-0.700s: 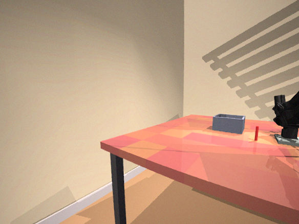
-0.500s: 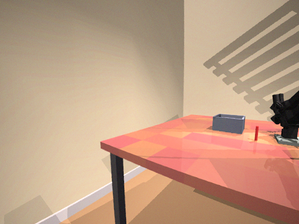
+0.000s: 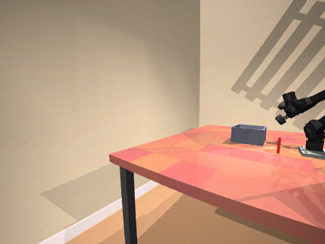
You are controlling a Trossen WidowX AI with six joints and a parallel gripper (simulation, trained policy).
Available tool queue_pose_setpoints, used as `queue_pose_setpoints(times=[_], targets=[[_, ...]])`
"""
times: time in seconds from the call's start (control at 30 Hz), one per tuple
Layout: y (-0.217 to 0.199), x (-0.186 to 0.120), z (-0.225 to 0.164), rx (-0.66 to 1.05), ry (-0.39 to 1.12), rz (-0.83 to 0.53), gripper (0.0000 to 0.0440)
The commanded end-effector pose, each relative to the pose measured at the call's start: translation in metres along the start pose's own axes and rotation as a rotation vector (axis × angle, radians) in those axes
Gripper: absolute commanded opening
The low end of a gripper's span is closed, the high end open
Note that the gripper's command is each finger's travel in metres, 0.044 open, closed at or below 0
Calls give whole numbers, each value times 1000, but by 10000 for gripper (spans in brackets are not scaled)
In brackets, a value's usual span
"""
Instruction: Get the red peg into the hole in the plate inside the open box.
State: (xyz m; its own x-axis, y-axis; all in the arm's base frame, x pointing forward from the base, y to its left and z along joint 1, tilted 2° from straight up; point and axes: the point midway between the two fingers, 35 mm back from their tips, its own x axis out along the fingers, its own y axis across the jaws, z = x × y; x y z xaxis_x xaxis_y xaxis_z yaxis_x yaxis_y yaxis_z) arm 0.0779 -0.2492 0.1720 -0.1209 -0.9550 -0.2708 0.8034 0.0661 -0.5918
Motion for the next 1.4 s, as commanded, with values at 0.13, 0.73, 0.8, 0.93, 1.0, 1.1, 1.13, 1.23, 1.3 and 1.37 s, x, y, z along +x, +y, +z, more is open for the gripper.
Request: queue_pose_setpoints(times=[0.13,0.73,0.8,0.93,1.0,1.1,1.13,1.23,1.3,1.37], targets=[[47,-28,40,35,-41,245,440],[142,-156,55,-4,155,790,440],[148,-173,50,-15,199,831,440],[154,-206,36,-40,296,898,440],[155,-221,28,-53,348,921,440],[155,-244,14,-73,429,943,440],[154,-251,9,-79,456,947,440],[151,-271,-6,-97,536,949,440],[148,-283,-16,-107,585,943,440],[146,-294,-26,-117,628,935,440]])
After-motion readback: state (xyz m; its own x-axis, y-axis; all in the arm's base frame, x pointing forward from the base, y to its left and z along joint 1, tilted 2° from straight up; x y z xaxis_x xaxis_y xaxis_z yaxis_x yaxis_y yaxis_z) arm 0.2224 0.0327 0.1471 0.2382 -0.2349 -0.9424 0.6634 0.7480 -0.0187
